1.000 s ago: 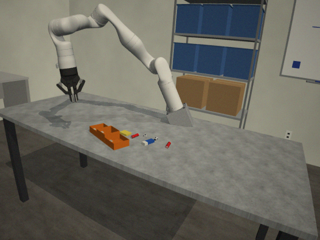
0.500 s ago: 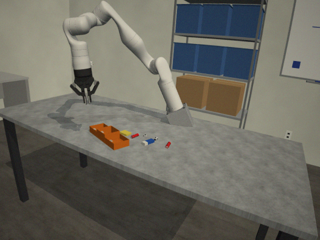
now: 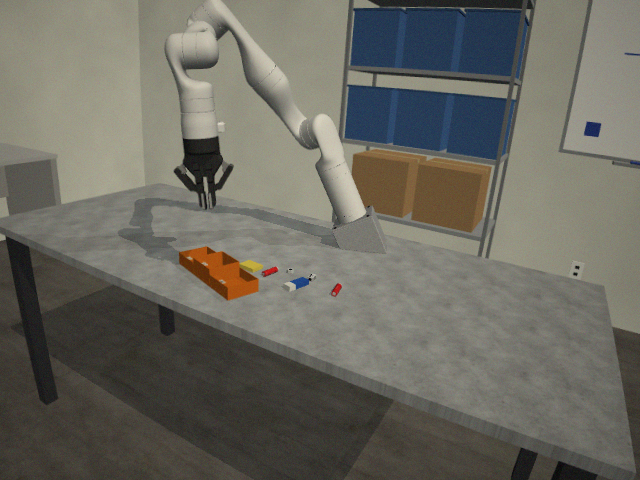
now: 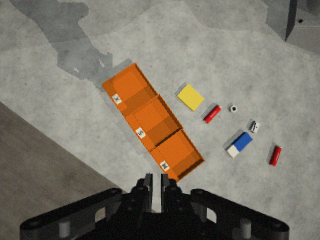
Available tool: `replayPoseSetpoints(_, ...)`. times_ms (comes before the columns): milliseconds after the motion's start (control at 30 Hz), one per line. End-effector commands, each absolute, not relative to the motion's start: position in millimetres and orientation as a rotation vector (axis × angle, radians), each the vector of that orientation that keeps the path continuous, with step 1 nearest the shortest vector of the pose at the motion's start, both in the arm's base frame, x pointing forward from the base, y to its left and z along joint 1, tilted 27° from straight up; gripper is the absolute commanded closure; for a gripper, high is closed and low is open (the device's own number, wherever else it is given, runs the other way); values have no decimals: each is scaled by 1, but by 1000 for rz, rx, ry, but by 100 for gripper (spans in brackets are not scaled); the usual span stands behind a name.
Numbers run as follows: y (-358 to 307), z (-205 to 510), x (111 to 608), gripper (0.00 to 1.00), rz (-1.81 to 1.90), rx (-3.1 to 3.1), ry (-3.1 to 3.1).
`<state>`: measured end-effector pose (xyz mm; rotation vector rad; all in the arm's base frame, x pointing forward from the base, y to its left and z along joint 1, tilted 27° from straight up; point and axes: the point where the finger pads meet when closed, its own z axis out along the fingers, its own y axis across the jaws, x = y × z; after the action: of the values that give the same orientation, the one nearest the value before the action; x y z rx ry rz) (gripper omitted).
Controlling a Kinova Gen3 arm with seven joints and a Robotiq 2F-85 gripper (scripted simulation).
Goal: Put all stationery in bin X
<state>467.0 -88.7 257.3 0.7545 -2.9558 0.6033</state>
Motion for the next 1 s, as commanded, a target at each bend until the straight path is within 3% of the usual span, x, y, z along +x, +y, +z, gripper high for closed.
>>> replayPoseSetpoints(0, -68, 251, 460, 91, 619, 746, -2962)
replayPoseSetpoints(967, 24, 196, 369, 91, 716, 63, -3169)
